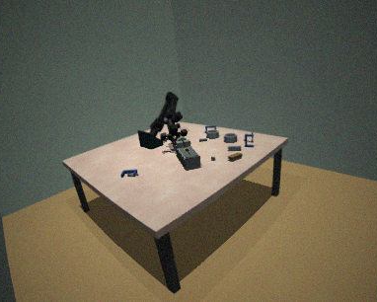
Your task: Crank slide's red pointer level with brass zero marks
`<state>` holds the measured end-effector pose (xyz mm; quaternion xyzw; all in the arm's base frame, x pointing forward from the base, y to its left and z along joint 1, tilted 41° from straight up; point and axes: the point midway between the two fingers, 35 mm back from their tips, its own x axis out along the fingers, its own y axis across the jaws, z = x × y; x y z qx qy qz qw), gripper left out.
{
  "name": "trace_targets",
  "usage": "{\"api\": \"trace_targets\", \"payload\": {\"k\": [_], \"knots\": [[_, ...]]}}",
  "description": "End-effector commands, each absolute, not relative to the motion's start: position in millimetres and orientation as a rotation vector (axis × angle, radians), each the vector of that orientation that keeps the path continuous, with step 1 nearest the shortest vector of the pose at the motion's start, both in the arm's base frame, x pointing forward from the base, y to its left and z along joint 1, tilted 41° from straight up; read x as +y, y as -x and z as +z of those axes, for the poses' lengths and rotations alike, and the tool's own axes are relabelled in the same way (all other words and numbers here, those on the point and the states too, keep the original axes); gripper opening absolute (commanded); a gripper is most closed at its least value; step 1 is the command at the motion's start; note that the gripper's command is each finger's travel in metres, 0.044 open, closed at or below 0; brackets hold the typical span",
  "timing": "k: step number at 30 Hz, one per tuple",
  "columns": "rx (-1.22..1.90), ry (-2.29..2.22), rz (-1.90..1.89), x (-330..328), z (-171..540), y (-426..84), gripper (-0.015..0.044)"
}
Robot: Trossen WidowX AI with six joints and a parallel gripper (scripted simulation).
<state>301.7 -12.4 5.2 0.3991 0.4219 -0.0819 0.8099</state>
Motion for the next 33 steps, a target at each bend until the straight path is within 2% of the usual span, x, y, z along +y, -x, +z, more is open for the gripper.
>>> {"api": "trace_targets", "payload": {"k": [1, 33], "knots": [[0.914, -0.853, -0.176, -6, -2, -302, 0.0000], [0.914, -0.856, -0.175, 28, -3, -315, 0.0000]]}}
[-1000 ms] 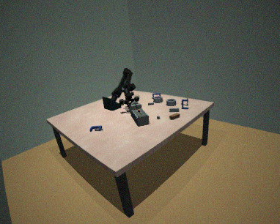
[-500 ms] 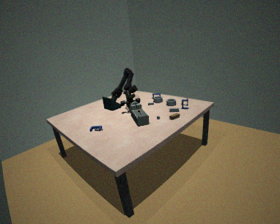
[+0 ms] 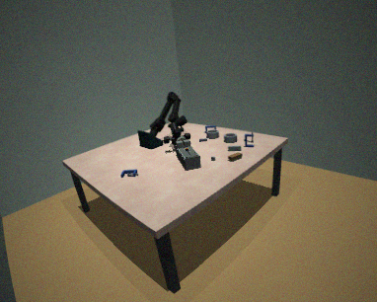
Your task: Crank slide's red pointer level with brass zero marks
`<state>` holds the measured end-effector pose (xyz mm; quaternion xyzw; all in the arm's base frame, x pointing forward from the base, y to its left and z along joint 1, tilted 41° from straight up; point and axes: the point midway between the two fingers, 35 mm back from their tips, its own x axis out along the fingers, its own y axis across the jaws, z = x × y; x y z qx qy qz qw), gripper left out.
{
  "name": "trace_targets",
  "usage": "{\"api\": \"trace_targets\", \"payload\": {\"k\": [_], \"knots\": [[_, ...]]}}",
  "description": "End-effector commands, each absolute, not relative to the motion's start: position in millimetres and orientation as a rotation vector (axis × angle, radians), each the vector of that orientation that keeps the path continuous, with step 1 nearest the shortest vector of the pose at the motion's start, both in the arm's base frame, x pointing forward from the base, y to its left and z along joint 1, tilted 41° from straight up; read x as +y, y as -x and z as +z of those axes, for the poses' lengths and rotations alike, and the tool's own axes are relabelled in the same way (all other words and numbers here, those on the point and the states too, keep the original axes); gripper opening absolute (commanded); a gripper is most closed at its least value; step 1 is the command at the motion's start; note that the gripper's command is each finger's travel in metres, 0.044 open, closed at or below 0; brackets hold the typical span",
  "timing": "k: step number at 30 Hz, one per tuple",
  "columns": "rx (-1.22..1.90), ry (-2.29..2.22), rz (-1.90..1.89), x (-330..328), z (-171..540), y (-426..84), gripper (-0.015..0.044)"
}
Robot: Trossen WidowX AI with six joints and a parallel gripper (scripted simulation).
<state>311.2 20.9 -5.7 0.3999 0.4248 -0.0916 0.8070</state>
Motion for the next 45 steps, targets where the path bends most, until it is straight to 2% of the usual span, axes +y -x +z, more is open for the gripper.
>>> {"api": "trace_targets", "payload": {"k": [1, 45], "knots": [[0.914, -0.856, -0.175, 28.8, -2.9, -315.7, 0.0000], [0.913, -0.856, -0.174, 35.1, 5.2, -321.3, 0.0000]]}}
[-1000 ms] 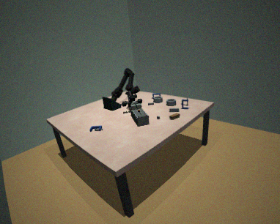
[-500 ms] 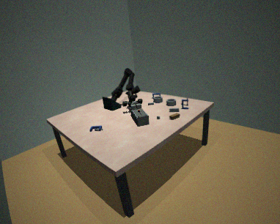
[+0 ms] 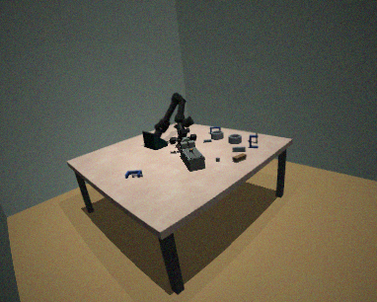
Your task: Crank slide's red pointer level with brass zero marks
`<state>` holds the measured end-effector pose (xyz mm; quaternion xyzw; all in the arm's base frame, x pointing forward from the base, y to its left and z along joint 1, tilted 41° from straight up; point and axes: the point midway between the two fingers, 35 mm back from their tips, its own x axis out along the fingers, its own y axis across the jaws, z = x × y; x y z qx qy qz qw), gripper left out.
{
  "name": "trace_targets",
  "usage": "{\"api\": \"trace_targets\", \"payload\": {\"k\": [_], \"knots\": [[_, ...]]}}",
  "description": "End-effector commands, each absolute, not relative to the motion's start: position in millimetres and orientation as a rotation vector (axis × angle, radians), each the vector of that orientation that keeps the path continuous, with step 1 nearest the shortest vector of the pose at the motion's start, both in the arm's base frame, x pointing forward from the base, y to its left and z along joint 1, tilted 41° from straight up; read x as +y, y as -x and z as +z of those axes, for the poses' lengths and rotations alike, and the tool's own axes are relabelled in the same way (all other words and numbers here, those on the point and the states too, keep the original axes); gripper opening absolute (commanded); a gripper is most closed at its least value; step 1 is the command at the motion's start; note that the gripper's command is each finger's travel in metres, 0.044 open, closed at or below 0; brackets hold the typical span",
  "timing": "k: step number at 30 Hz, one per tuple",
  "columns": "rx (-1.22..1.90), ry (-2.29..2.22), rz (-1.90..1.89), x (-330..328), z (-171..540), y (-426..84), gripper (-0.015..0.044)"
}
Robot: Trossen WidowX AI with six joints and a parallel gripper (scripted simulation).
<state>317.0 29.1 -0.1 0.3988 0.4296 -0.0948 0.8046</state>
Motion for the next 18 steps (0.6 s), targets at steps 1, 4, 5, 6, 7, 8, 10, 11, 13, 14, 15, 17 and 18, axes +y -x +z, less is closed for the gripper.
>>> {"api": "trace_targets", "payload": {"k": [1, 4, 5, 6, 7, 8, 10, 11, 13, 14, 15, 17, 18], "knots": [[0.913, -0.856, -0.174, 35.1, 5.3, -321.4, 0.0000], [0.913, -0.856, -0.174, 35.3, 5.6, -321.6, 0.0000], [0.913, -0.856, -0.174, 35.4, 5.7, -321.6, 0.0000], [0.913, -0.856, -0.174, 35.5, 5.8, -321.7, 0.0000], [0.913, -0.856, -0.174, 35.5, 6.0, -321.8, 0.0000], [0.913, -0.856, -0.174, 35.6, 6.1, -321.8, 0.0000], [0.913, -0.856, -0.174, 35.7, 6.3, -321.9, 0.0000], [0.913, -0.856, -0.174, 35.7, 6.4, -322.0, 0.0000], [0.913, -0.856, -0.174, 35.8, 6.6, -322.1, 0.0000], [0.913, -0.857, -0.174, 35.9, 6.7, -322.1, 0.0000], [0.913, -0.857, -0.174, 35.9, 6.8, -322.2, 0.0000], [0.913, -0.857, -0.174, 36.1, 7.0, -322.3, 0.0000], [0.913, -0.857, -0.174, 36.1, 7.1, -322.3, 0.0000]]}}
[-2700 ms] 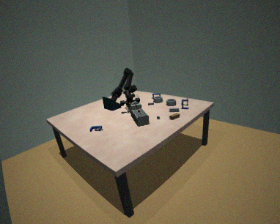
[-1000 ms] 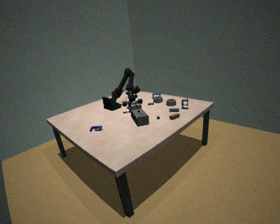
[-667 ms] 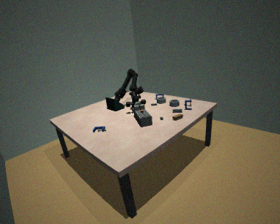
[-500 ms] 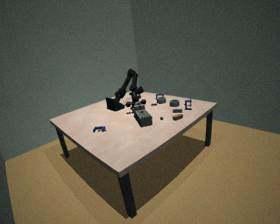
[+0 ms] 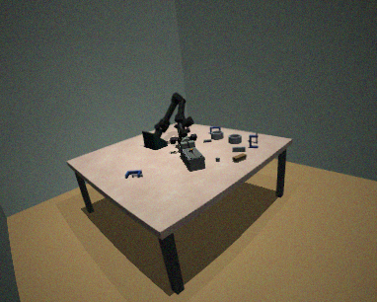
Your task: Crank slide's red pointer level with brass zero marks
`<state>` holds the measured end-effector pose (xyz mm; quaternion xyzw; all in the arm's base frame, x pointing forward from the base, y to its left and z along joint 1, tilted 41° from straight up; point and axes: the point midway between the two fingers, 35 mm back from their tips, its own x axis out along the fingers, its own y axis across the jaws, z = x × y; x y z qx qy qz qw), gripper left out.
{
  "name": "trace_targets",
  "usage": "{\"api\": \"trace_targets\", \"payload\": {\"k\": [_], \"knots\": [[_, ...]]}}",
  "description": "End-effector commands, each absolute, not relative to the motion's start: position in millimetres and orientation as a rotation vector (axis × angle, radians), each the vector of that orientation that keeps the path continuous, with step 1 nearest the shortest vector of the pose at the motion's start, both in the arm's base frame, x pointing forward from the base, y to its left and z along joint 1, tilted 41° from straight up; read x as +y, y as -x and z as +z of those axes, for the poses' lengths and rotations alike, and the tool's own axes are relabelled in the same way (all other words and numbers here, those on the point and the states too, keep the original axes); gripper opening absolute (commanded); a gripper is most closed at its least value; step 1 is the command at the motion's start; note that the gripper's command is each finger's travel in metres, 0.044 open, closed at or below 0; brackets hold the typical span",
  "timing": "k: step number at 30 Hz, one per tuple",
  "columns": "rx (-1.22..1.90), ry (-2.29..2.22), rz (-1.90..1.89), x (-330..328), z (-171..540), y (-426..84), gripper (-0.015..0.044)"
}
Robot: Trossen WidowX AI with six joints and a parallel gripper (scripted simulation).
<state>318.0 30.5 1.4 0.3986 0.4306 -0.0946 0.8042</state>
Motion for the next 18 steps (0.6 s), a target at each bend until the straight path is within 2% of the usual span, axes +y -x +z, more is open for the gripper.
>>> {"api": "trace_targets", "payload": {"k": [1, 14, 18], "knots": [[0.913, -0.857, -0.174, 36.2, 7.2, -322.4, 0.0000], [0.923, -0.854, -0.202, 30.9, 1.8, -318.2, 0.0000], [0.923, -0.854, -0.202, 30.9, 1.8, -318.2, 0.0105]]}}
